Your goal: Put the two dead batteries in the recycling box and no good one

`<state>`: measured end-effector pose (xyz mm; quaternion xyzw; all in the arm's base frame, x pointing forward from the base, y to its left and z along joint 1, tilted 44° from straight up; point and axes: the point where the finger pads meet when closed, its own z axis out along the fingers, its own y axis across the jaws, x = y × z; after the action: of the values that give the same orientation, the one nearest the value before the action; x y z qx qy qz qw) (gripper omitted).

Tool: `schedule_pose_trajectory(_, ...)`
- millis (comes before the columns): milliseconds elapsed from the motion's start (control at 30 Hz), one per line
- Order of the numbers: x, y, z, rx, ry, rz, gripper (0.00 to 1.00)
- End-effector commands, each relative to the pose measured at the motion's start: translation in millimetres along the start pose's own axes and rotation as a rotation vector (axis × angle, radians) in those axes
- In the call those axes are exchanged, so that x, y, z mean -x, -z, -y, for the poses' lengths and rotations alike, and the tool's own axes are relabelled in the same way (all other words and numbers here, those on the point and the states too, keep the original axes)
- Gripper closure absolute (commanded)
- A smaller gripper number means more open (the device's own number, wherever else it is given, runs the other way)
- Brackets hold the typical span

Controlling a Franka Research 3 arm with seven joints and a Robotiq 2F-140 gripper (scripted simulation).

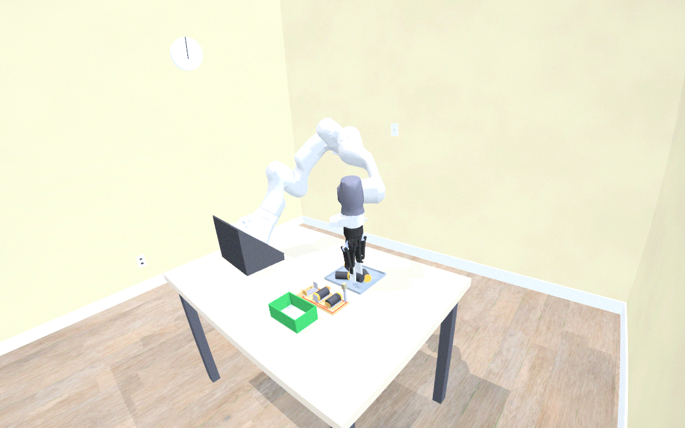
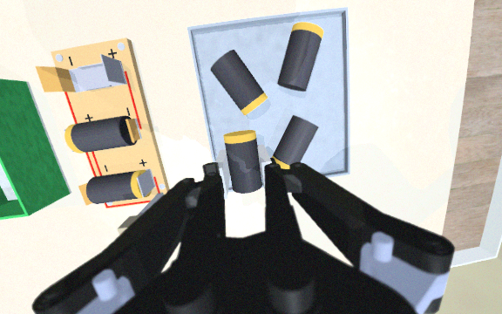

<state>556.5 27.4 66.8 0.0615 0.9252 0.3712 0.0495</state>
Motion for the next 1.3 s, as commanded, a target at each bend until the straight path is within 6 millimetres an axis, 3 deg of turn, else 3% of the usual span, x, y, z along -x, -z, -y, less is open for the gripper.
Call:
schedule_pose_trajectory(0,1,-17,1,-0.004,0.008,0.006,0.84)
schedule_pose_trajectory(200,2,-27,1,-0.004,0.008,0.006,0.84)
schedule_pose_trajectory(633,2,-27,1,-0.004,0.008,0.006,0.84)
schedule_pose_trajectory(667,2,-27,1,-0.004,0.008,0.006,0.71)
schedule_pose_trajectory(1267,2,-27,1,-0.004,0.008,0.006,0.71)
